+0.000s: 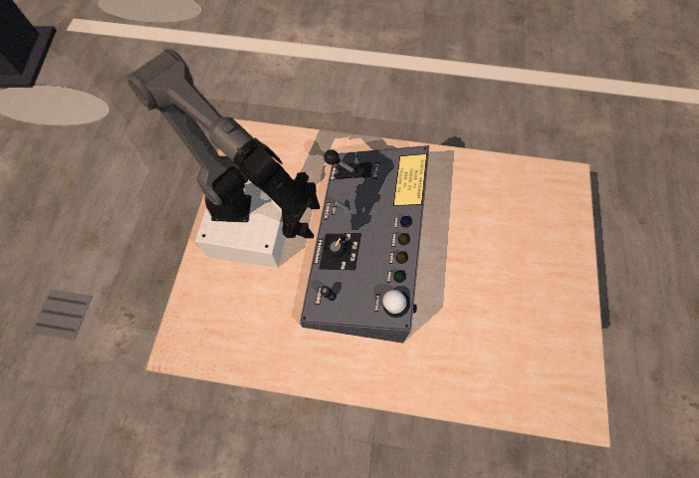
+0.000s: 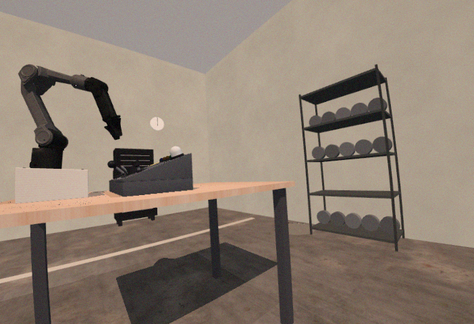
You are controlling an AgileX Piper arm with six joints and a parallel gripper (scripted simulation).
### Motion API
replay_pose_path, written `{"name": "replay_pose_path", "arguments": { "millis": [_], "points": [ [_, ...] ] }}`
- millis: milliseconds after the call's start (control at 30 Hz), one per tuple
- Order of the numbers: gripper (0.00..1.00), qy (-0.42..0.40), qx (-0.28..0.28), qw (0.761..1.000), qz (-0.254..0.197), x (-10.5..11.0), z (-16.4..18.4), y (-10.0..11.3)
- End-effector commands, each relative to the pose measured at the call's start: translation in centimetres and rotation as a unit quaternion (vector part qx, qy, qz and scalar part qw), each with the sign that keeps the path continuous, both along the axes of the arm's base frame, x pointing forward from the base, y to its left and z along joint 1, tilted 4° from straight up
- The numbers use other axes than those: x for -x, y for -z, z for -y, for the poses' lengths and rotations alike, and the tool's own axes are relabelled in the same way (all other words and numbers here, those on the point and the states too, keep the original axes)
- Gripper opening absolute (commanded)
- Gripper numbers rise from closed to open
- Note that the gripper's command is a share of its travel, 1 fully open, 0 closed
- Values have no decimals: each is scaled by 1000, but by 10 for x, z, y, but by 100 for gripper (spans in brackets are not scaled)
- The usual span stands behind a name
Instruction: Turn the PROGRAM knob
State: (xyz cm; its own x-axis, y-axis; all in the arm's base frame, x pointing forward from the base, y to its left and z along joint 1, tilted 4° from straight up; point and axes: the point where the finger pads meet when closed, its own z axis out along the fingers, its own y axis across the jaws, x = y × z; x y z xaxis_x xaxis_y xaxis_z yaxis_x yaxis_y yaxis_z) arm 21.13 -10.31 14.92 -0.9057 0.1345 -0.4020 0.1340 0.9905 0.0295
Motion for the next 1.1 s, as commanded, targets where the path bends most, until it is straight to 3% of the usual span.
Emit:
{"name": "replay_pose_path", "arguments": {
  "millis": [0, 500, 533, 667, 1067],
  "points": [
    [94, 0, 1, 1000, 0, 0, 1, 0],
    [94, 0, 1, 1000, 0, 0, 1, 0],
    [100, 0, 1, 1000, 0, 0, 1, 0],
    [100, 0, 1, 1000, 0, -2, 1, -1],
    [100, 0, 1, 1000, 0, -25, 2, -11]
  ]
}}
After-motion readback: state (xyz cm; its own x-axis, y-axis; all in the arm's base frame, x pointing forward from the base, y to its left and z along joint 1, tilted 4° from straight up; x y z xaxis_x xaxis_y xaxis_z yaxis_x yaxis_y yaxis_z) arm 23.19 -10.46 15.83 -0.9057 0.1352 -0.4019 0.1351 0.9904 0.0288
